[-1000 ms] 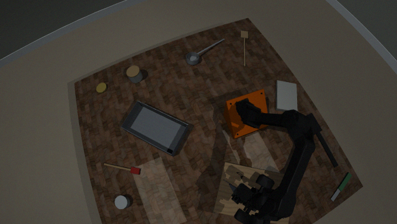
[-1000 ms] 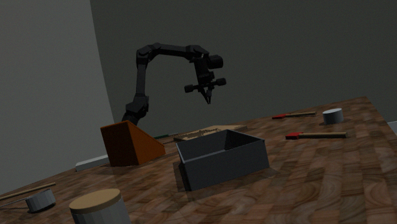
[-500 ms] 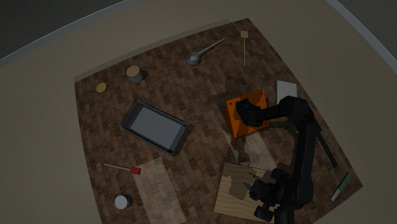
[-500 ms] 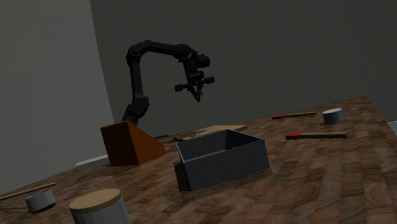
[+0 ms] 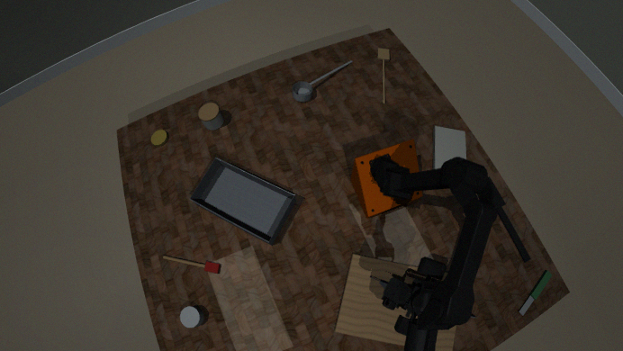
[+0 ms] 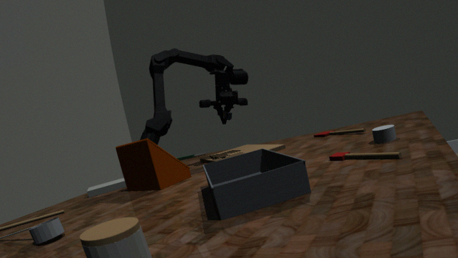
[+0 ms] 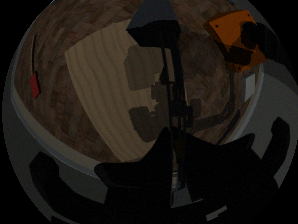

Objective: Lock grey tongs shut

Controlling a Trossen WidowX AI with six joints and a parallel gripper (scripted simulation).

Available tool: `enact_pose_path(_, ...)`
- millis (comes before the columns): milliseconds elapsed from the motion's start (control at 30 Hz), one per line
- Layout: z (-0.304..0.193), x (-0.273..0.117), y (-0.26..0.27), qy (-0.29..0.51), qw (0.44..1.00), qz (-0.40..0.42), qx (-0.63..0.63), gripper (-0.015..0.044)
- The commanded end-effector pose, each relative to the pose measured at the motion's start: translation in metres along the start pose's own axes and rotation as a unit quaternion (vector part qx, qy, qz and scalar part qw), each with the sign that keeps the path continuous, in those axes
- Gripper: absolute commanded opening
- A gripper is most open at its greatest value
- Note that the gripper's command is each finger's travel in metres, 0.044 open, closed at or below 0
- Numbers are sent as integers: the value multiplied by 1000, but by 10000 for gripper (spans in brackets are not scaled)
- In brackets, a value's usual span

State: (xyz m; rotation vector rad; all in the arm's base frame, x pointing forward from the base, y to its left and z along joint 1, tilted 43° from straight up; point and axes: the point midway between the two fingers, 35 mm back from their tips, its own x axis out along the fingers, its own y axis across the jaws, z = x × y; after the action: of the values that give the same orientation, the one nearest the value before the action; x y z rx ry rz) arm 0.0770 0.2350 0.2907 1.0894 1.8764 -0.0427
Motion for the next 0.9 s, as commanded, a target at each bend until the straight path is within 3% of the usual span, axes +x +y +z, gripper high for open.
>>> enact_pose_path(0,3,8,-8,42,999,-35,-6,-150)
enact_pose_path(433,8,13,-14,224,973,-55,-9,-150)
enact_pose_path(867,20,-7,14,388,918,77,27,-150)
